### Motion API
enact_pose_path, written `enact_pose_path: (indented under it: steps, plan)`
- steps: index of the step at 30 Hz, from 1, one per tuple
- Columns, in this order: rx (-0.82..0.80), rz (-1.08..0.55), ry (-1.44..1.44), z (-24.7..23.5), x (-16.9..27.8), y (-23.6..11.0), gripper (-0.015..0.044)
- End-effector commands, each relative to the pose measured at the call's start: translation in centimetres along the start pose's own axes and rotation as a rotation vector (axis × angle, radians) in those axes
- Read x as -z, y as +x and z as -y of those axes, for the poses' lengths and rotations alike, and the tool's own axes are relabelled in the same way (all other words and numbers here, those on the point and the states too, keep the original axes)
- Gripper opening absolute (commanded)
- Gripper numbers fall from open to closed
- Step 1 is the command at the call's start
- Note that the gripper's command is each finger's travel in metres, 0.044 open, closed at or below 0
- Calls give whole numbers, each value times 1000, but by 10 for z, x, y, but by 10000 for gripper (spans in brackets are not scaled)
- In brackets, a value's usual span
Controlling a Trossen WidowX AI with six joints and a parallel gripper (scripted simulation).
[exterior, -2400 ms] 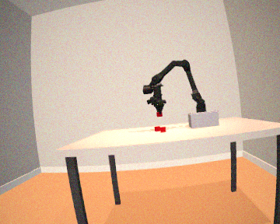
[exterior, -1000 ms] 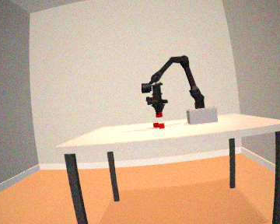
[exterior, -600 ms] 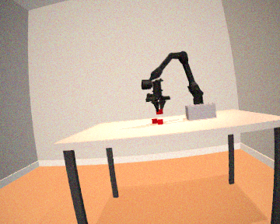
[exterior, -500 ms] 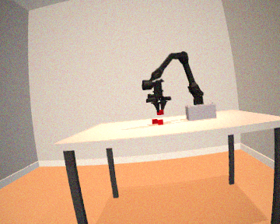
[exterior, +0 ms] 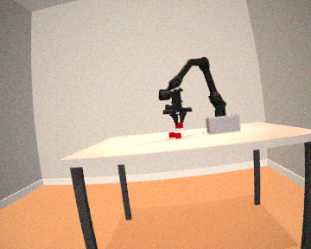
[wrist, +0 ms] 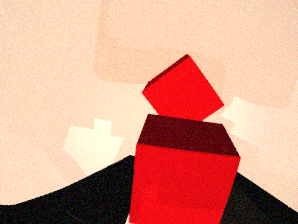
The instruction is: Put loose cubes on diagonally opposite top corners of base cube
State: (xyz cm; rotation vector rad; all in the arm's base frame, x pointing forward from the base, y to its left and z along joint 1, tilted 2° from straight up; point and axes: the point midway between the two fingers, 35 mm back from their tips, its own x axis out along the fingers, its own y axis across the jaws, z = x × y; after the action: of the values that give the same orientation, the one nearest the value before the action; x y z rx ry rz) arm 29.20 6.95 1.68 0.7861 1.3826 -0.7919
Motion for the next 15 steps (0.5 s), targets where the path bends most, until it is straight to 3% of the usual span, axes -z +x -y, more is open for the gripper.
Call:
enact_pose_path:
  steps: [1,15]
  plan:
    - [0,3,6,0,0,0,105]
    - [0,3,14,0,0,28,105]
